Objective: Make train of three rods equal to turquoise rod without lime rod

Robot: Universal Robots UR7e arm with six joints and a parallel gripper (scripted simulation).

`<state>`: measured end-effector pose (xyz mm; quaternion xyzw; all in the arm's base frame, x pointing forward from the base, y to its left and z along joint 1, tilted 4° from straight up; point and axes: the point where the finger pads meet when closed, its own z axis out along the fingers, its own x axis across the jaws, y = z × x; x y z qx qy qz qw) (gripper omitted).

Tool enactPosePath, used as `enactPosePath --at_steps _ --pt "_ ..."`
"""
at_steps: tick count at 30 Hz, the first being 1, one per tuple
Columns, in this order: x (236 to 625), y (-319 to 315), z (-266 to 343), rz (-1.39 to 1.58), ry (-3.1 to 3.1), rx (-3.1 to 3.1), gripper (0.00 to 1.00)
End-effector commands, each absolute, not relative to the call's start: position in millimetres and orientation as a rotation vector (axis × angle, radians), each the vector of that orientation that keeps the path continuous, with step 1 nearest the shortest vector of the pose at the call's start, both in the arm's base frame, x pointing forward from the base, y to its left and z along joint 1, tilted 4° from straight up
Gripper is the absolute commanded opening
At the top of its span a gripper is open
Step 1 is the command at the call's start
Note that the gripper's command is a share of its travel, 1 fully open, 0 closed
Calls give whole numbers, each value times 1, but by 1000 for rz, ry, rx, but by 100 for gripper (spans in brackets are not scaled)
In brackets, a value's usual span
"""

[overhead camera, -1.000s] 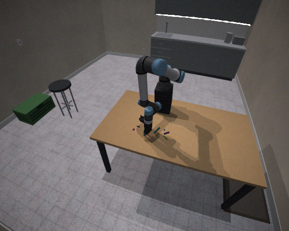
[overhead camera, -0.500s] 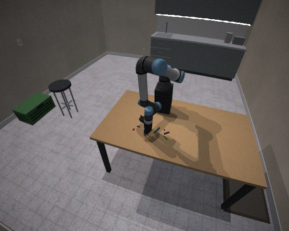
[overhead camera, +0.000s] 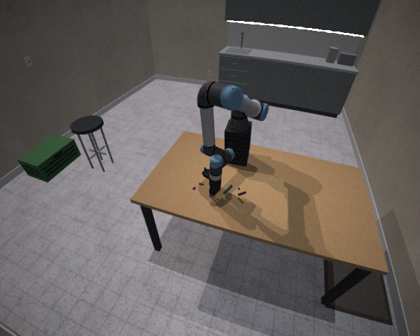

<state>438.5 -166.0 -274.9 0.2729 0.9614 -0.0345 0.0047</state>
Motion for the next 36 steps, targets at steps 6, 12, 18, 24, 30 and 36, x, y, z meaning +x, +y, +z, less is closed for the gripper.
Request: enactPosePath --at_steps 6,12,18,24,30,36 --pt "439 -167 -275 -109 3009 856 24" --pt "439 -167 -275 -109 3009 856 24" --pt "439 -167 -275 -109 3009 856 24" --pt "438 -166 -267 -108 3011 856 24" --pt "438 -164 -254 -108 3011 855 24" --pt "439 -162 -226 -108 3011 854 24"
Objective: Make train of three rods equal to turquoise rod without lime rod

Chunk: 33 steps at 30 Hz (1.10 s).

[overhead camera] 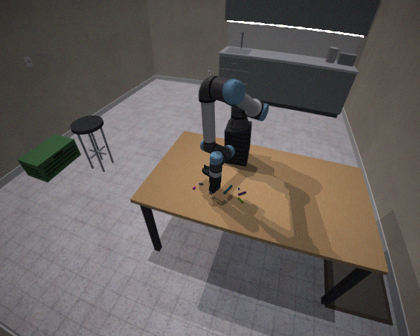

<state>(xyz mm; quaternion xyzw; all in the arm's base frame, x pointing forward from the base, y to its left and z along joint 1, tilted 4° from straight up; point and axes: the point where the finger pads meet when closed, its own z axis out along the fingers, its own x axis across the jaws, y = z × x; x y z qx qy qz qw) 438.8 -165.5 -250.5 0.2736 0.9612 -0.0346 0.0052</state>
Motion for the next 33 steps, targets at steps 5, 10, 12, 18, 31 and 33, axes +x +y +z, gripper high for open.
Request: enactPosePath --at_steps 5,10,12,18,31,33 --pt "439 -160 -202 -108 3011 854 24" --pt "439 -159 -187 -108 3011 854 24" --pt "439 -159 -184 -108 3011 854 24" --pt "439 -159 -175 -108 3011 855 24" --pt "438 -159 -175 -108 3009 861 24" --pt "435 -158 -175 -108 2999 891 24"
